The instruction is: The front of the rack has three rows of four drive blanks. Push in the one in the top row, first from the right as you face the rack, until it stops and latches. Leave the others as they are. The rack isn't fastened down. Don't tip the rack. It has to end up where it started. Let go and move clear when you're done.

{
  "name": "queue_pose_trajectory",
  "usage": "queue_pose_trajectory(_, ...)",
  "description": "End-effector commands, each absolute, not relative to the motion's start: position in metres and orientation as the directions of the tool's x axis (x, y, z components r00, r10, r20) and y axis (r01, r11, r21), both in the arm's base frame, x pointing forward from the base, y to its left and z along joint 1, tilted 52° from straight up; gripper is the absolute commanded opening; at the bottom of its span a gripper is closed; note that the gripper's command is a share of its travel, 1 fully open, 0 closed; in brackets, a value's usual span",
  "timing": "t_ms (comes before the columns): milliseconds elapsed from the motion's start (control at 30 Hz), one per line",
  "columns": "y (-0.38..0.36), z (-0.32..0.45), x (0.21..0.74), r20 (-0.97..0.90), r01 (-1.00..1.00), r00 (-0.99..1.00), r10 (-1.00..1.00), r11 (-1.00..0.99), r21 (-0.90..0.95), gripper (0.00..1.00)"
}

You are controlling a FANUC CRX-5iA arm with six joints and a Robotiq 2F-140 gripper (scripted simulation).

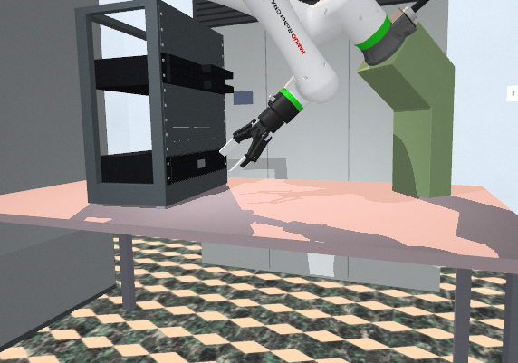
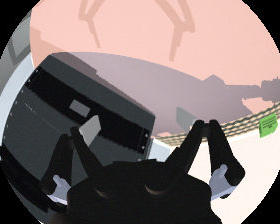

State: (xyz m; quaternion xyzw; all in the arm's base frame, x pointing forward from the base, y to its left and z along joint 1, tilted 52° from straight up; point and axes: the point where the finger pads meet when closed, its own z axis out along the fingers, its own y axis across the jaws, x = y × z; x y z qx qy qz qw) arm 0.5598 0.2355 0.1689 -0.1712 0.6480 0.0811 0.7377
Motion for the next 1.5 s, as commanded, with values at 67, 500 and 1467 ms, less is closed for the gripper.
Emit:
queue_pose_trajectory(67, 0.173, 0.179, 0.560, -0.958, -0.197, 0.220, -0.182, 0.954, -0.226, 1.00)
queue_pose_trajectory(500, 0.058, 0.210, 0.532, -0.865, 0.113, 0.295, -0.406, 0.914, -0.390, 1.00)
queue_pose_trajectory(1467, -0.064, 0.280, 0.430, -0.578, 0.562, 0.199, -0.791, 0.575, -0.594, 1.00)
